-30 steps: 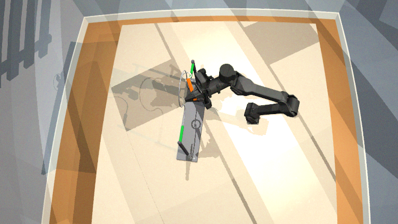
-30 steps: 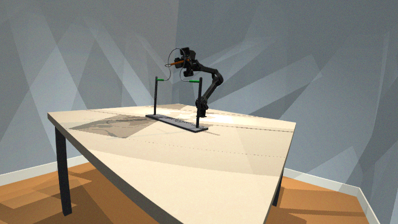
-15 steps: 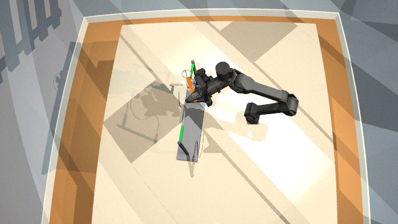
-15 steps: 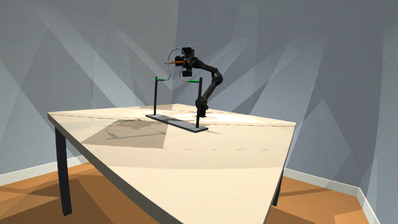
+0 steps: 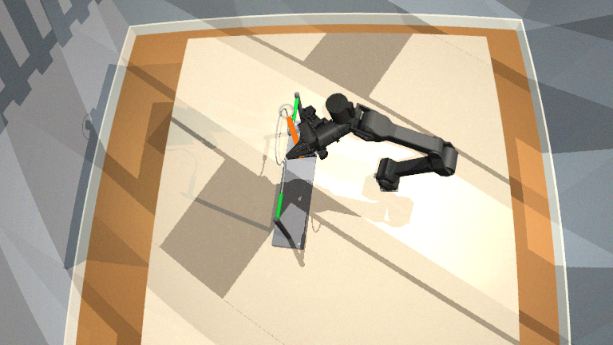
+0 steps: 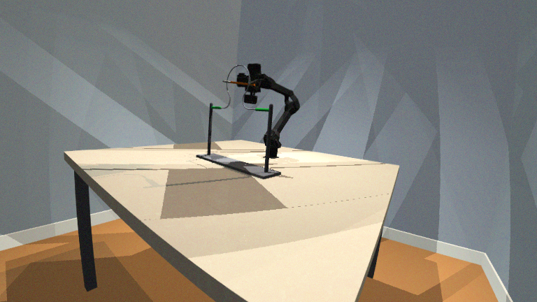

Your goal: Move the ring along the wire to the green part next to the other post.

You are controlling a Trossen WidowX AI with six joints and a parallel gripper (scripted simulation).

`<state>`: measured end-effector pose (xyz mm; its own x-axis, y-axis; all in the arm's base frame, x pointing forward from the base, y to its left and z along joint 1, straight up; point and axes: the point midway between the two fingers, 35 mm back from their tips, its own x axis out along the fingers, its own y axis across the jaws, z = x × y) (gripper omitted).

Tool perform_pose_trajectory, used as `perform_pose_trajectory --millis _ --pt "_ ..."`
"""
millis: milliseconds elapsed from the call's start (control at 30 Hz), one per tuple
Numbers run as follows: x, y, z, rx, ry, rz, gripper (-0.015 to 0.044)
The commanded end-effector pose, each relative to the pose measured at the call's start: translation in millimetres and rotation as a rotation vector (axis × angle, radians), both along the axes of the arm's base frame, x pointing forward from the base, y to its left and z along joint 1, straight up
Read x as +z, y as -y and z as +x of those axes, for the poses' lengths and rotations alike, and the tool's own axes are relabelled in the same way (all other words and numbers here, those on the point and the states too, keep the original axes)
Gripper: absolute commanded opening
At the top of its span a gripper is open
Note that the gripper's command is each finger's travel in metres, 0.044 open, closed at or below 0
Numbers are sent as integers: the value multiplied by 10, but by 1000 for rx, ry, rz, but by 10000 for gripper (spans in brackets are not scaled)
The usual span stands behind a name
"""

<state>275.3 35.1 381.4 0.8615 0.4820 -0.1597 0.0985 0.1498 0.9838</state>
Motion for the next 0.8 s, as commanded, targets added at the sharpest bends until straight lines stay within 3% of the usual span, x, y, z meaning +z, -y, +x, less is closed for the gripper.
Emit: perform_pose_trajectory --millis 0,767 --pt "-1 0 6 -1 0 -49 -150" --pt "-105 31 5 -9 -29 -348 -150"
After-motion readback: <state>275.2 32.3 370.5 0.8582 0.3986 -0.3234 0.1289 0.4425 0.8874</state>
